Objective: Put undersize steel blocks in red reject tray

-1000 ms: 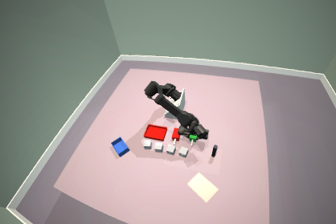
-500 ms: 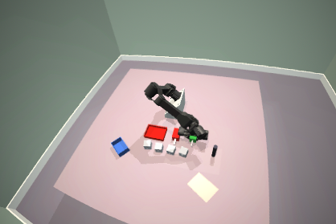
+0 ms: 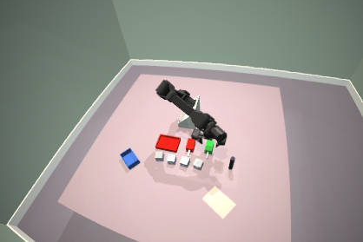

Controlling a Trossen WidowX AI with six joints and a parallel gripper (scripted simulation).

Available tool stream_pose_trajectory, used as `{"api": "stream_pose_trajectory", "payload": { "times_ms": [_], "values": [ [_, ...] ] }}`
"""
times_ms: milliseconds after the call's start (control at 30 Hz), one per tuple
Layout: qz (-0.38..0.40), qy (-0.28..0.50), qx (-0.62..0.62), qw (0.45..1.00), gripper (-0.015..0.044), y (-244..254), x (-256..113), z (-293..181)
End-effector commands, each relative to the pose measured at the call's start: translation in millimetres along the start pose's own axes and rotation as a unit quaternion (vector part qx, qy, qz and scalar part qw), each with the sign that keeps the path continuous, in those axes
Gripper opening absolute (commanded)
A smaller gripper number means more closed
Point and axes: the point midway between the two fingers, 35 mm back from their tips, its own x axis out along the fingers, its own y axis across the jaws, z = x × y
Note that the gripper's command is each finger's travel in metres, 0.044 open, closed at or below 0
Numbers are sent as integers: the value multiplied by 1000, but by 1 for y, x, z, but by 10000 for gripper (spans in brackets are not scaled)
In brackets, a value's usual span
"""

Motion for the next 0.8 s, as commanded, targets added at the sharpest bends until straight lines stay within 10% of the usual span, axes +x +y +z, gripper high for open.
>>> {"api": "stream_pose_trajectory", "payload": {
  "times_ms": [0, 233, 300, 767],
  "values": [
    [0, -4, 116, 993, 335, 12, 1, -11],
    [-7, -10, 510, 860, 325, 52, -6, -49],
    [-2, -11, 341, 940, 299, 33, 0, -30],
    [-2, -11, 341, 940, 0, 33, 0, -30]
  ]
}}
